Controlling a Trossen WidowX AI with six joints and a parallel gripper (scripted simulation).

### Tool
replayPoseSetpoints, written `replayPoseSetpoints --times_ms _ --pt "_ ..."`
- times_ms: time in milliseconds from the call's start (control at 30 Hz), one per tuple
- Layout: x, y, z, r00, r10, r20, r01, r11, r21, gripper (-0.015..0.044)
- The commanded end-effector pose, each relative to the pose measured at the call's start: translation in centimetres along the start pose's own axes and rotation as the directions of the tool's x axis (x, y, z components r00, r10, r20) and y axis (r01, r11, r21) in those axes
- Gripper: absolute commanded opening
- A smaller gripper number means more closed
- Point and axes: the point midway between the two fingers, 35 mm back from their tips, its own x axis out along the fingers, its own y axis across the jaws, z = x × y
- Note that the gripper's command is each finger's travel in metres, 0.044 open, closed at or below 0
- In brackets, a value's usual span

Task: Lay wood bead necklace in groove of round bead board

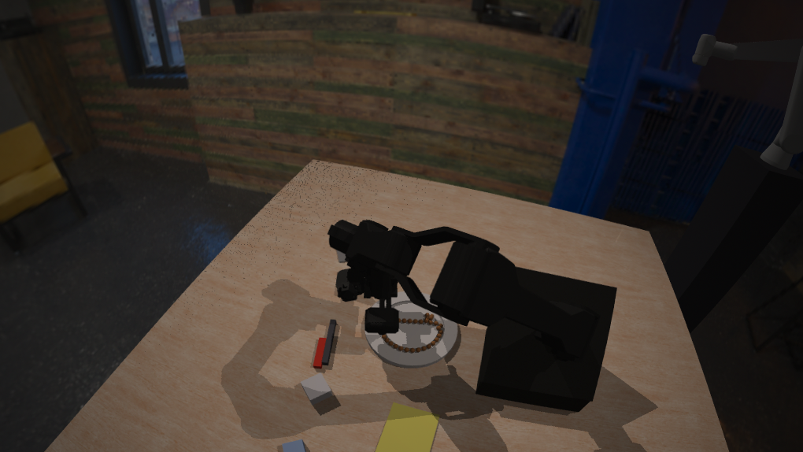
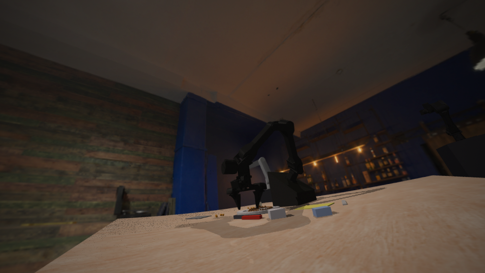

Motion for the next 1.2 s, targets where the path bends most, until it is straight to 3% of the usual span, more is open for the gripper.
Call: replayPoseSetpoints --times_ms 0,233,467,633,1167 --pt "0.0 0.0 0.0 1.0 0.001 -0.001 -0.001 1.0 -0.005 0.044" --pt "0.0 0.0 0.0 1.0 0.001 -0.001 -0.001 1.0 -0.005 0.044" --pt "-3.1 0.1 -1.2 1.0 -0.001 -0.002 0.001 0.998 0.068 0.0256" --pt "-2.8 0.1 -1.2 1.0 -0.001 -0.001 0.001 0.998 0.071 0.0125" --pt "-1.2 0.0 -1.0 1.0 -0.003 0.005 0.002 0.998 0.065 0.012"
